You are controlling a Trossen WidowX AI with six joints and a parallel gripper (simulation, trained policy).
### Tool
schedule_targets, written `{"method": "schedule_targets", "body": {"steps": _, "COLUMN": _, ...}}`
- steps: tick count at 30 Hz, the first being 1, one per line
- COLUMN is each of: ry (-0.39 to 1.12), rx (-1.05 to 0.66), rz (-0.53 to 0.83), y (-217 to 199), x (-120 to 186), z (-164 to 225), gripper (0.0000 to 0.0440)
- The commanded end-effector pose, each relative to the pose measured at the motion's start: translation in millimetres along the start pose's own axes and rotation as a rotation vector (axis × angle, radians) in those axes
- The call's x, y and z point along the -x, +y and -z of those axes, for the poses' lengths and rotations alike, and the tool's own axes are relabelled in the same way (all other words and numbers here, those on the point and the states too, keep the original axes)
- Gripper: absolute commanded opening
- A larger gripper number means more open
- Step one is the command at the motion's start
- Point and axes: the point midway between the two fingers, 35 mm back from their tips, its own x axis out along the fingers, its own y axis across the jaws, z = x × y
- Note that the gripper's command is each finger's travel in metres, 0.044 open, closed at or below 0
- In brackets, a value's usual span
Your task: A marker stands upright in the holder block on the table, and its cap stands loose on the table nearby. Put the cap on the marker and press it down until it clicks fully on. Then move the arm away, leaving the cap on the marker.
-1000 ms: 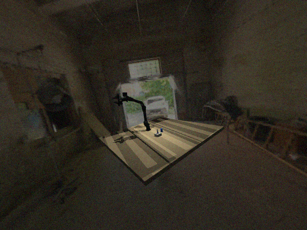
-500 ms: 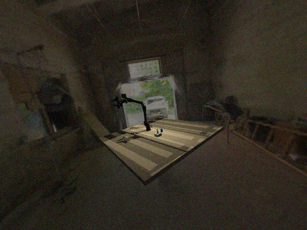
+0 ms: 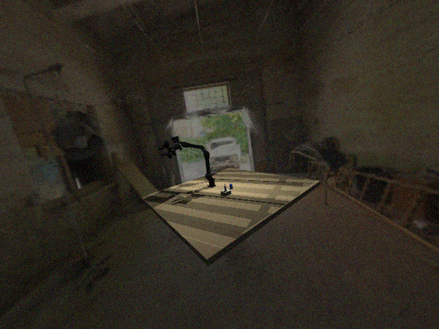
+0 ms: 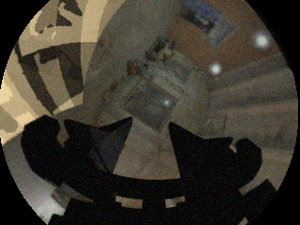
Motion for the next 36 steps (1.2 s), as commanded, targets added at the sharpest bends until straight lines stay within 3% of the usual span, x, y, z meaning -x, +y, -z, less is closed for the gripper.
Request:
{"method": "schedule_targets", "body": {"steps": 1, "ry": -0.036, "rx": -0.001, "rz": -0.021, "y": 5.2, "x": -5.8, "z": -16.7, "gripper": 0.0287}}
{"method": "schedule_targets", "body": {"steps": 36, "ry": -0.341, "rx": 0.002, "rz": -0.145, "y": 23.3, "x": -22.6, "z": -170.8, "gripper": 0.0292}}
